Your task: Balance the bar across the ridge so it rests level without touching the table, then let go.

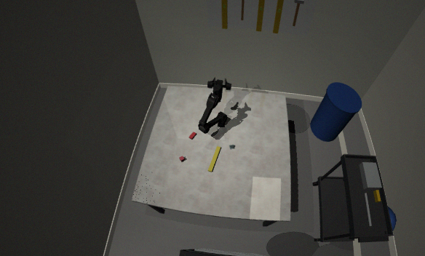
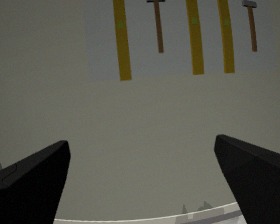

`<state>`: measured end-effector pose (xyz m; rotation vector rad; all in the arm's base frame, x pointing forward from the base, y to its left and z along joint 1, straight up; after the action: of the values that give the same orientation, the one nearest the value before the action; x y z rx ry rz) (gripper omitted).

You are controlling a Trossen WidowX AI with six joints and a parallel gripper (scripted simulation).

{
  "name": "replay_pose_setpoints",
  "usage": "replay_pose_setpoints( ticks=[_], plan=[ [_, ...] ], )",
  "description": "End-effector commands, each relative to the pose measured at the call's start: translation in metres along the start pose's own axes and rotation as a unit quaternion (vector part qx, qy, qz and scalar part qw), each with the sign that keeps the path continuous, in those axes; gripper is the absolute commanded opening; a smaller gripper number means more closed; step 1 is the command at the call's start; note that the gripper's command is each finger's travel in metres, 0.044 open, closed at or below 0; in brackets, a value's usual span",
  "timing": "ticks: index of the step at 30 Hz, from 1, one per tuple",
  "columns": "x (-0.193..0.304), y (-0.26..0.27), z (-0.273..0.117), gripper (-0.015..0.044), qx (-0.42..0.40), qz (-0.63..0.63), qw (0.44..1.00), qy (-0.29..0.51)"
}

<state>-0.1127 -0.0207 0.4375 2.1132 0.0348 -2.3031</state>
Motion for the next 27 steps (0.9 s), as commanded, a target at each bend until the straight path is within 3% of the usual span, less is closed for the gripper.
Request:
replay_pose_setpoints(
  ticks=[1, 4, 27],
  plan=[
    [0.0, -0.001, 0.0, 0.0374, 0.002, 0.0, 1.0, 0.001],
    [0.002, -0.009, 0.005, 0.0315, 0.023, 0.004, 1.0, 0.009],
    [0.023, -0.102, 0.024, 0.0315, 0.238, 0.061, 0.966, 0.084]
  ],
)
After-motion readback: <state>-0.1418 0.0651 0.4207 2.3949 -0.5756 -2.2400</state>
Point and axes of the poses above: the point midway between the two fingers, 35 mm back from their tips, its own z axis out along the fingers, its own y axis across the jaws, x = y × z, the point moved 1 cm from there along -z, back along the fingers, and after that the axes turned 5 degrees about -z, right-handed, at the moved point
